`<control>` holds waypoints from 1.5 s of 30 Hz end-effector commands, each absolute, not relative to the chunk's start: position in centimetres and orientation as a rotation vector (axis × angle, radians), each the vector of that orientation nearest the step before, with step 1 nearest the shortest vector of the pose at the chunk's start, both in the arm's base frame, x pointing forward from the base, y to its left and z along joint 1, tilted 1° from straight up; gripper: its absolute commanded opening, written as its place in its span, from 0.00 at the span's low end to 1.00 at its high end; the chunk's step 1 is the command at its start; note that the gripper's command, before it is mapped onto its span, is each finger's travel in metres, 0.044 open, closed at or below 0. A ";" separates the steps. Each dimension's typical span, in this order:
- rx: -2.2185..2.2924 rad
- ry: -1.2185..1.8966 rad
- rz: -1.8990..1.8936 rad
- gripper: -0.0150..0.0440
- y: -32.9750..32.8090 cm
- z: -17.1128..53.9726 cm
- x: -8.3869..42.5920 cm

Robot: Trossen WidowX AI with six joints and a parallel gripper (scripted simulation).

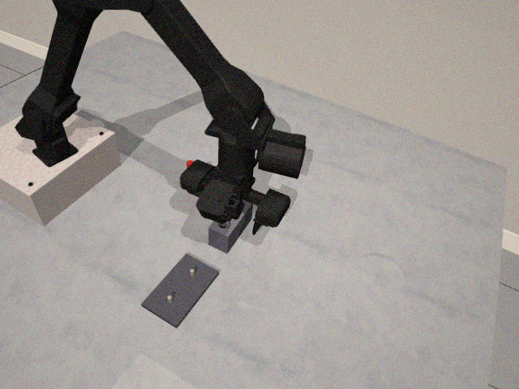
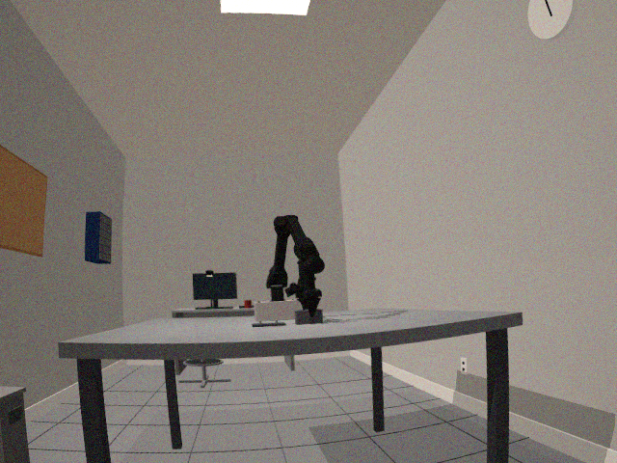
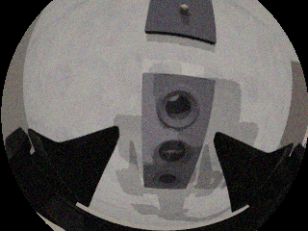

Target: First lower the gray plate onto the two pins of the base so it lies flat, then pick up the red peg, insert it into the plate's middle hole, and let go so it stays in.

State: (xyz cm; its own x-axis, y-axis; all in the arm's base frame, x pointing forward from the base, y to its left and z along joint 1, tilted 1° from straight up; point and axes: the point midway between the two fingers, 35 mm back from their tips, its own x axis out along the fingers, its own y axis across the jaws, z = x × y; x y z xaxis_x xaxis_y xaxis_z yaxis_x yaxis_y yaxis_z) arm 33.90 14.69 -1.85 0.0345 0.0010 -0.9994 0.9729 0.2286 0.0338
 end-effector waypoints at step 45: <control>1.049 1.279 -1.023 0.25 14.6 1.8 34.1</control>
State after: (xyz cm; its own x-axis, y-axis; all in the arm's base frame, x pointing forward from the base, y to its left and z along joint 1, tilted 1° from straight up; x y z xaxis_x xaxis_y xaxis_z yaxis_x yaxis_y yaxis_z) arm 34.01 14.68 0.70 0.0283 -0.0020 -0.9996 0.9736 0.2268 0.0271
